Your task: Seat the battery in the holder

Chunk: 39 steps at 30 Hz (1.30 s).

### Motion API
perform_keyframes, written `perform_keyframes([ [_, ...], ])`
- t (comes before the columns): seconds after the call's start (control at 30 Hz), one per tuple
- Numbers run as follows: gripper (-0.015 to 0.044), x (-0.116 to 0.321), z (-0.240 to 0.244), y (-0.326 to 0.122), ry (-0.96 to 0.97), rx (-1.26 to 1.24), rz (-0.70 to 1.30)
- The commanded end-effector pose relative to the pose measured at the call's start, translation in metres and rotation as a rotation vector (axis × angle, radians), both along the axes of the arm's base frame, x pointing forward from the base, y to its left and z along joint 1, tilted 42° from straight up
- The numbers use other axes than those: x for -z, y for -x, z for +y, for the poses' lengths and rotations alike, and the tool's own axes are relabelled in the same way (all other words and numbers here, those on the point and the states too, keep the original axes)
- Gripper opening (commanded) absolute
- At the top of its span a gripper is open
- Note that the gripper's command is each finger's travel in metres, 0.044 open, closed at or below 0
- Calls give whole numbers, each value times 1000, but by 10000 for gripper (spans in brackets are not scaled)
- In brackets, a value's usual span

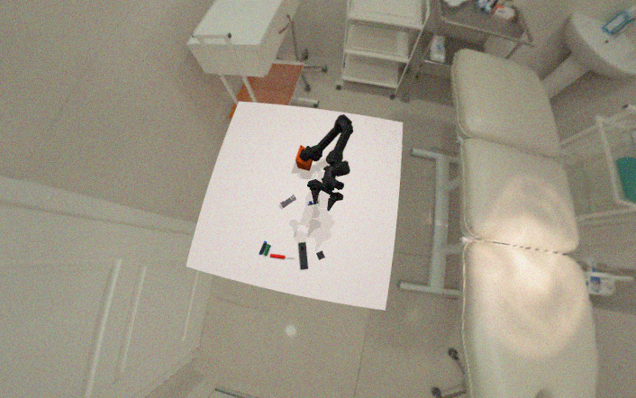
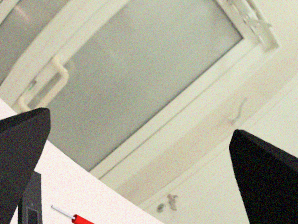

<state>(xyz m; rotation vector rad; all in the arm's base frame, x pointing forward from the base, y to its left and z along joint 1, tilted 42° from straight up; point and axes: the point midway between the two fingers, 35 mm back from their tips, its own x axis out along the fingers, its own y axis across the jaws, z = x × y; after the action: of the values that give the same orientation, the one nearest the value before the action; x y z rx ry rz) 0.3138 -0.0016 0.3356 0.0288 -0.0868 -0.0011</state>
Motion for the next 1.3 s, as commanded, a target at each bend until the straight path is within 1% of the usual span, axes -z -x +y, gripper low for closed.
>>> perform_keyframes([
  [0.0,374,3,1,-1,17,-5,13],
  [0.07,321,24,9,-12,149,-50,112],
  [0.17,242,74,26,-26,430,-200,306],
  [0.27,240,123,43,-28,679,-408,452],
  [0.3,240,134,47,-27,736,-468,480],
  [0.53,240,193,71,-9,1002,-869,559],
  [0.73,240,230,91,20,1132,-1257,497],
  [0.9,240,248,108,48,1151,-1584,328],
  [0.97,240,250,110,52,1147,-1621,300],
  [1.27,240,250,110,52,1147,-1621,300],
])
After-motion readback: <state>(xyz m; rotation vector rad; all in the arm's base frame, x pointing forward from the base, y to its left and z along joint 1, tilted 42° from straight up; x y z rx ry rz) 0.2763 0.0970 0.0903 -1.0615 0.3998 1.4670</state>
